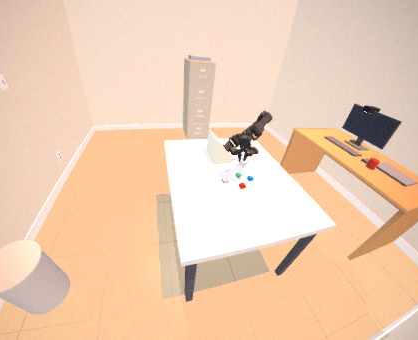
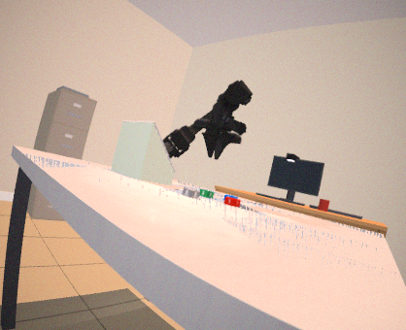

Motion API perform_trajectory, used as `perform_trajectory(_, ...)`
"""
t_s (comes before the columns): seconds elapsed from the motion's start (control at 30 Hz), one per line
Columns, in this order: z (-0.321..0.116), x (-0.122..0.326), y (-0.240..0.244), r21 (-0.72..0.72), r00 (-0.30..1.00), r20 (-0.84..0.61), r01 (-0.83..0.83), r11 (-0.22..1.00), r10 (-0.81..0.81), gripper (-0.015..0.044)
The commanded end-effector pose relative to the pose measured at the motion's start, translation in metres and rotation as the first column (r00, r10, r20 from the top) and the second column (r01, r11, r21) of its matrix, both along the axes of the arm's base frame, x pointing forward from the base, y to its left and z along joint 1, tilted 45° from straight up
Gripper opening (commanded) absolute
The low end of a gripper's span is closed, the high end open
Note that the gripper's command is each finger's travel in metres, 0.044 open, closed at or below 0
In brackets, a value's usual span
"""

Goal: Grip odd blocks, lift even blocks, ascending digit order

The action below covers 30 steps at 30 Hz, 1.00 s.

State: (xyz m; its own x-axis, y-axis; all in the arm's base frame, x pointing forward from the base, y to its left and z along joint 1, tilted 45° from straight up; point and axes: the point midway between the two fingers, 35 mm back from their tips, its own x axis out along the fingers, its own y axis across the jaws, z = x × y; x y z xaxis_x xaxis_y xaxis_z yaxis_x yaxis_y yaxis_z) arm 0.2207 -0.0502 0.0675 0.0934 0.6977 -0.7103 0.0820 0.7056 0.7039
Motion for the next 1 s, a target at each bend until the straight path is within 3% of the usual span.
perform_trajectory(0.0, 0.003, -0.001, -0.003, -0.005, 1.000, 0.003, -0.004, 1.000, 0.004, 0.0120)
perform_trajectory(0.2, 0.000, 0.004, -0.009, -0.005, 1.000, 0.003, -0.004, 1.000, 0.004, 0.0120)
perform_trajectory(0.53, -0.076, 0.042, -0.092, -0.011, 1.000, 0.007, -0.004, 1.000, 0.004, 0.0120)
perform_trajectory(0.77, -0.078, 0.042, -0.094, -0.011, 1.000, 0.007, -0.004, 1.000, 0.004, 0.0120)
perform_trajectory(0.97, -0.129, 0.051, -0.045, -0.010, 1.000, 0.008, -0.004, 1.000, 0.004, 0.0278)
